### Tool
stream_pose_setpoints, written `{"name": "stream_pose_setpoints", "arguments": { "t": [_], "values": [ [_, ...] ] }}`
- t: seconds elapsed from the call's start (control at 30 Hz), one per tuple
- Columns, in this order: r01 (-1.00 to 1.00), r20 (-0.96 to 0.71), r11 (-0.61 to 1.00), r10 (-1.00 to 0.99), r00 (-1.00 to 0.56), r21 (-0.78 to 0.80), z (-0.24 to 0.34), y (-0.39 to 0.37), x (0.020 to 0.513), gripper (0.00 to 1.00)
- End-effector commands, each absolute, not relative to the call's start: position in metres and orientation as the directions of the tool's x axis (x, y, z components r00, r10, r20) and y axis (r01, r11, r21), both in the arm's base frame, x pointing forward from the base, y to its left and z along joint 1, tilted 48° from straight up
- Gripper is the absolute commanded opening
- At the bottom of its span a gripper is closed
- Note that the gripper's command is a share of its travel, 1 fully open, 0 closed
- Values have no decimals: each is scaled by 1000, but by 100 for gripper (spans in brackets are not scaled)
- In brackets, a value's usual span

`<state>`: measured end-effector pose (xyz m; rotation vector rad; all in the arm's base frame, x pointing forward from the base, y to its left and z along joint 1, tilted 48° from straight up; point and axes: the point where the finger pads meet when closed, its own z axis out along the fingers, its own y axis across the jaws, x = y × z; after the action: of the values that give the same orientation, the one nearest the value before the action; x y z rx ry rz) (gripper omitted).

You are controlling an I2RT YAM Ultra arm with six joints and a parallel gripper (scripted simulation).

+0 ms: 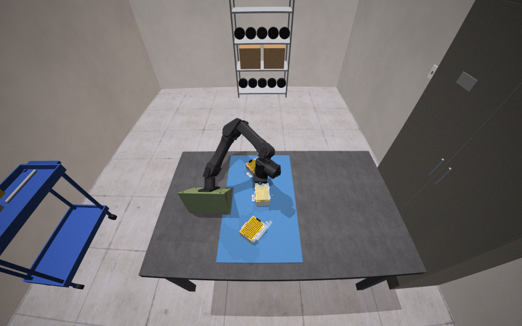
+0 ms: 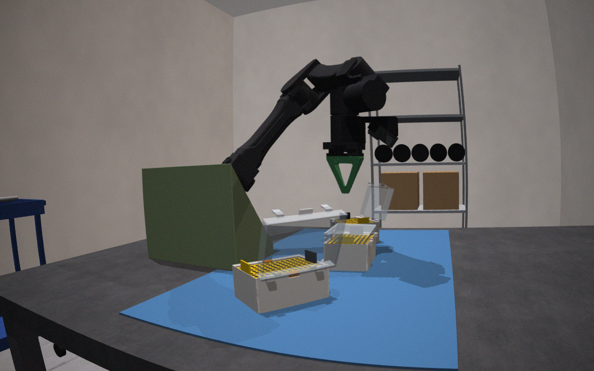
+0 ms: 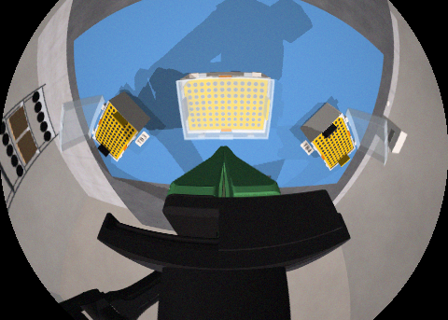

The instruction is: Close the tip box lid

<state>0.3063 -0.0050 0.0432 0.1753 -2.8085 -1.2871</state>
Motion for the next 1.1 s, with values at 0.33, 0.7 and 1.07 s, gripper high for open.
{"name": "stream_pose_setpoints", "arguments": {
  "t": [0.33, 0.7, 1.07],
  "values": [
    [-110, -50, 661, -109, -993, 742, 29, 6, 295, 0],
    [-110, -50, 661, -109, -993, 742, 21, 14, 285, 0],
    [-110, -50, 661, -109, -993, 742, 21, 14, 285, 0]
  ]
}}
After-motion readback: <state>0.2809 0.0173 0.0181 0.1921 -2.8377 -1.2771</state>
